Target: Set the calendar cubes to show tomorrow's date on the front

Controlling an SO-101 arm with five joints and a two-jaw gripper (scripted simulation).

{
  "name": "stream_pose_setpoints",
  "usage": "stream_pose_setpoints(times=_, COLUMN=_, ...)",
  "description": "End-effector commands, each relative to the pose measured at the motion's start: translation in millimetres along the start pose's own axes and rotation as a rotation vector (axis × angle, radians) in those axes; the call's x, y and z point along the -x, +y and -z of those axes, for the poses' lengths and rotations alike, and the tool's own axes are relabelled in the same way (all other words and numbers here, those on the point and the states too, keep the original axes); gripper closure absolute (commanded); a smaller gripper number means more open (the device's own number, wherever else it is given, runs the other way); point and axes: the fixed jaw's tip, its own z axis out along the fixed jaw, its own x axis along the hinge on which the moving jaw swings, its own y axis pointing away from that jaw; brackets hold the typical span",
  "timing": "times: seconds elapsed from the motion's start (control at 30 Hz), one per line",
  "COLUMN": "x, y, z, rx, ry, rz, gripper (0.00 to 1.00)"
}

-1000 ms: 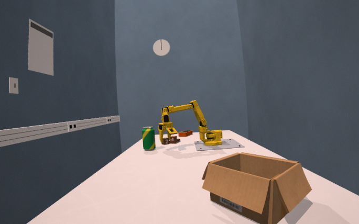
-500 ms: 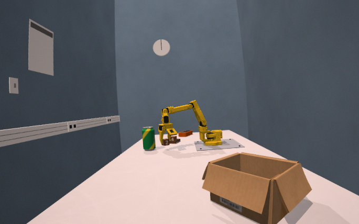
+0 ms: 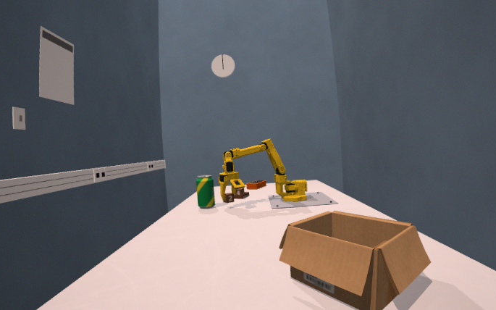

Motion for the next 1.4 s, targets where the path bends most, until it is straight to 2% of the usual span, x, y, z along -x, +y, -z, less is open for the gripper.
stream_pose_setpoints(times=0.0, x=-1.3, y=2.2, z=-5.4, rx=0.010, ry=-0.005, rz=0.000, gripper=1.00)
stream_pose_setpoints(times=1.37, x=-1.2, y=2.2, z=-20.1, rx=0.010, ry=-0.005, rz=0.000, gripper=1.00)
